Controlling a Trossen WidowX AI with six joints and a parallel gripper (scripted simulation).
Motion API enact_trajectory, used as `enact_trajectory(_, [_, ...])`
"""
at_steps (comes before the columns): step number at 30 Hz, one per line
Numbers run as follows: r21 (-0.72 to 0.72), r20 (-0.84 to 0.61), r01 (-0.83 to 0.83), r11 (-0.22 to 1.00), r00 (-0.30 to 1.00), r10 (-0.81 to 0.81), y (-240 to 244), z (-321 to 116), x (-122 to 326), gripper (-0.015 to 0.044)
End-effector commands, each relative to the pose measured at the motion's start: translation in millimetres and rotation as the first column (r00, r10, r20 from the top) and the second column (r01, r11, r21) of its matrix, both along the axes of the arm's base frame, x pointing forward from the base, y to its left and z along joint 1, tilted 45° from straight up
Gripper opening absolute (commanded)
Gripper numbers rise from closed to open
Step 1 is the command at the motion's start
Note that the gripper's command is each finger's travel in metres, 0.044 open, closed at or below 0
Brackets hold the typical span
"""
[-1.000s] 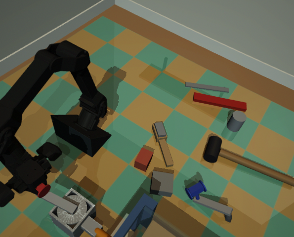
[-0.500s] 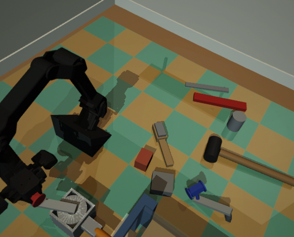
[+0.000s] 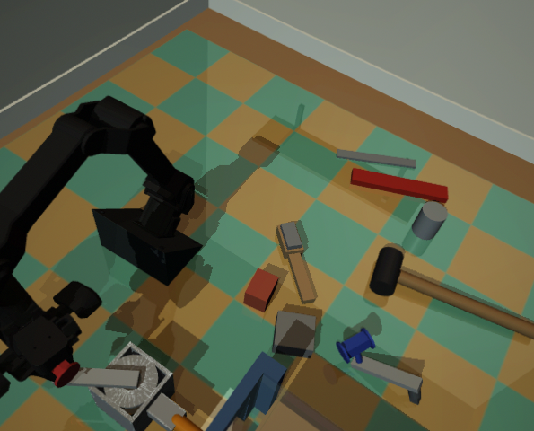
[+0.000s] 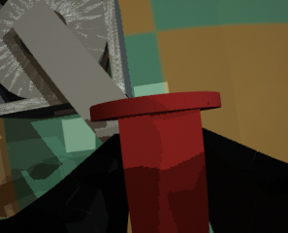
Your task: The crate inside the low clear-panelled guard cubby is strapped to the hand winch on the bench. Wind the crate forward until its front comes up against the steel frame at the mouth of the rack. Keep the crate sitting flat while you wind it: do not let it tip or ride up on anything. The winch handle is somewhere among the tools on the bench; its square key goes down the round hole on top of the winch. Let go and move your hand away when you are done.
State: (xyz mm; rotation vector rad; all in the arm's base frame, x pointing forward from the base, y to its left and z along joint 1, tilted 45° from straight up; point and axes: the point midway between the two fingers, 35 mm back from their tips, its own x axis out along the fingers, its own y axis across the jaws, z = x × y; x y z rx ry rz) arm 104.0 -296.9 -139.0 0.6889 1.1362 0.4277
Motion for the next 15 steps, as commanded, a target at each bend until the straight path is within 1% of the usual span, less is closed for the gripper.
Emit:
enact_trajectory(1, [-0.019, 0.012, 0.002, 1.0, 1.0, -0.001, -6.4, -8.2, 9.2, 0.0])
enact_trajectory(15, [-0.02, 0.014, 0.002, 1.0, 1.0, -0.001, -14.1, -15.5, 21.2, 0.0])
